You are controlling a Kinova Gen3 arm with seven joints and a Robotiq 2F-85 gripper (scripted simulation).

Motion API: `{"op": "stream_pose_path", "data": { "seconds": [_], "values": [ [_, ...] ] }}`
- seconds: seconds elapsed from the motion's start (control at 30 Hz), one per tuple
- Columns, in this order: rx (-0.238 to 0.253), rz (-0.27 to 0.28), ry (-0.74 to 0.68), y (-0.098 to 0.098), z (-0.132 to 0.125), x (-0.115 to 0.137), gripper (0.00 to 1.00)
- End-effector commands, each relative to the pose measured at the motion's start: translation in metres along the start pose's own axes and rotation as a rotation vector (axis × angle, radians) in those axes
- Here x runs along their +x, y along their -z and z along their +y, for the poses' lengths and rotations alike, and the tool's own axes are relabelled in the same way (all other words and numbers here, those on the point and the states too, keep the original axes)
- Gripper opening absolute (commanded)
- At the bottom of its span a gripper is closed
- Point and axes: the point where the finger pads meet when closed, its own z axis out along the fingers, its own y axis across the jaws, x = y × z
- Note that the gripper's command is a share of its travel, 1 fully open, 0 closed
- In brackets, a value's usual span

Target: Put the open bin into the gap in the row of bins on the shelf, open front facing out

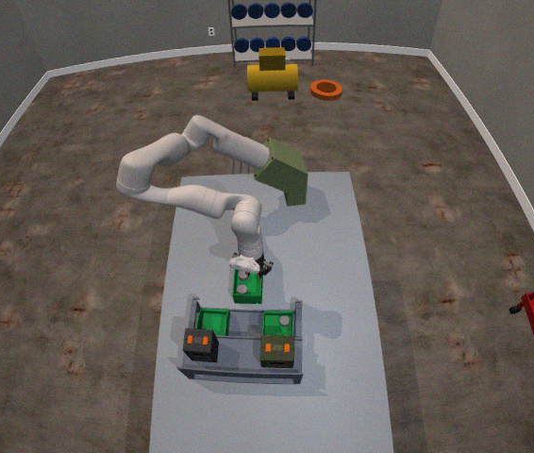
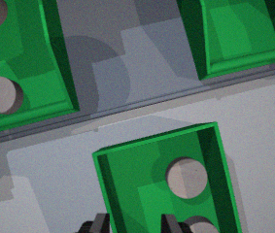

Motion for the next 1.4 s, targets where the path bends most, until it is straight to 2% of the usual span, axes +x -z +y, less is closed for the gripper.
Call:
{"op": "stream_pose_path", "data": {
  "seconds": [0.0,0.17,0.57,0.73,1.13,1.3,1.37],
  "values": [
    [0.001,0.001,0.000,0.001,0.000,0.000,0.39],
    [0.002,0.001,-0.260,-0.011,0.015,0.052,0.39],
    [0.002,0.001,-0.260,-0.011,0.015,0.052,0.39],
    [0.002,0.001,-0.520,-0.015,0.020,0.069,0.39],
    [0.002,0.001,-0.520,-0.015,0.020,0.069,0.39],
    [0.002,0.001,-0.780,-0.013,0.017,0.060,0.39],
    [0.002,0.001,-0.780,-0.013,0.017,0.060,0.39]
  ]
}}
